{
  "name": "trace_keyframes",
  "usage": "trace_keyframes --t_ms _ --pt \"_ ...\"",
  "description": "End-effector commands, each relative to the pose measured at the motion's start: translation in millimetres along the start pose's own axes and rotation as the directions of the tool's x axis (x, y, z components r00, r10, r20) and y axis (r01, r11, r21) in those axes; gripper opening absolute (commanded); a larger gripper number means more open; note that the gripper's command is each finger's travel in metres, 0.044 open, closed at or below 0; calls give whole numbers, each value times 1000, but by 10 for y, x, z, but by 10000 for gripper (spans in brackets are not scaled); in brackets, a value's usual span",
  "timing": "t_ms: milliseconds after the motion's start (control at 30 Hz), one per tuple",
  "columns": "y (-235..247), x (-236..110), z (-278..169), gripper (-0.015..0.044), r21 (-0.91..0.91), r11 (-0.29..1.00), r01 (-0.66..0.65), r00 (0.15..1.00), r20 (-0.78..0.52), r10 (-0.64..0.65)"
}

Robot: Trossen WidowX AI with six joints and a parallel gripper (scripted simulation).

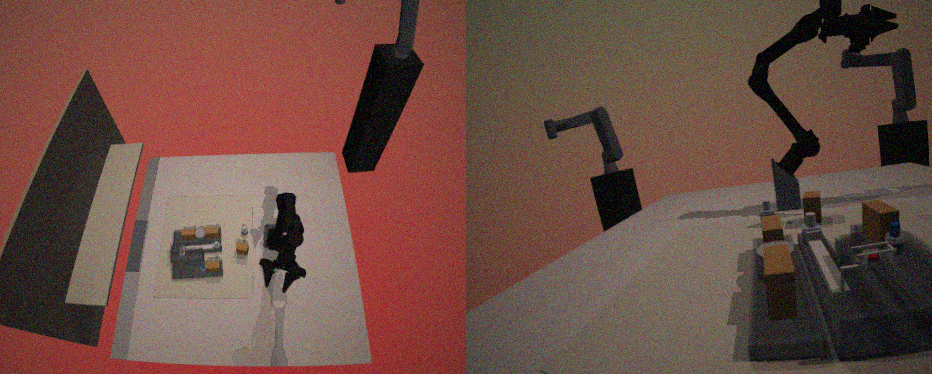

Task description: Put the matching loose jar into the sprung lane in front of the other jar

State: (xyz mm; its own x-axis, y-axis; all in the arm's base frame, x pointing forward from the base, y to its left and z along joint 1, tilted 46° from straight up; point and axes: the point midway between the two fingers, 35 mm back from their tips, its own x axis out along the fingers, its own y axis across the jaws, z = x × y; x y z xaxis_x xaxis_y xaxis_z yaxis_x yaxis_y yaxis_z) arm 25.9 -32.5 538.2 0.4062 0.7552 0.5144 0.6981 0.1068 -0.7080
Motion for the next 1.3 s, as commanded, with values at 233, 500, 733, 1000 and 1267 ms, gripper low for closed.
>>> trace_keyframes --t_ms 233,500,733,1000,1267 --pt "401 508 440 440 49 970 -237 971 50 235" --pt "1410 1132 878 440 107 791 -602 799 75 597" --pt "2627 1176 898 440 304 467 -830 512 85 855" --pt "3862 572 714 440 623 10 -782 143 163 976" --pt "4736 -534 646 440 850 -397 -346 -142 371 918"
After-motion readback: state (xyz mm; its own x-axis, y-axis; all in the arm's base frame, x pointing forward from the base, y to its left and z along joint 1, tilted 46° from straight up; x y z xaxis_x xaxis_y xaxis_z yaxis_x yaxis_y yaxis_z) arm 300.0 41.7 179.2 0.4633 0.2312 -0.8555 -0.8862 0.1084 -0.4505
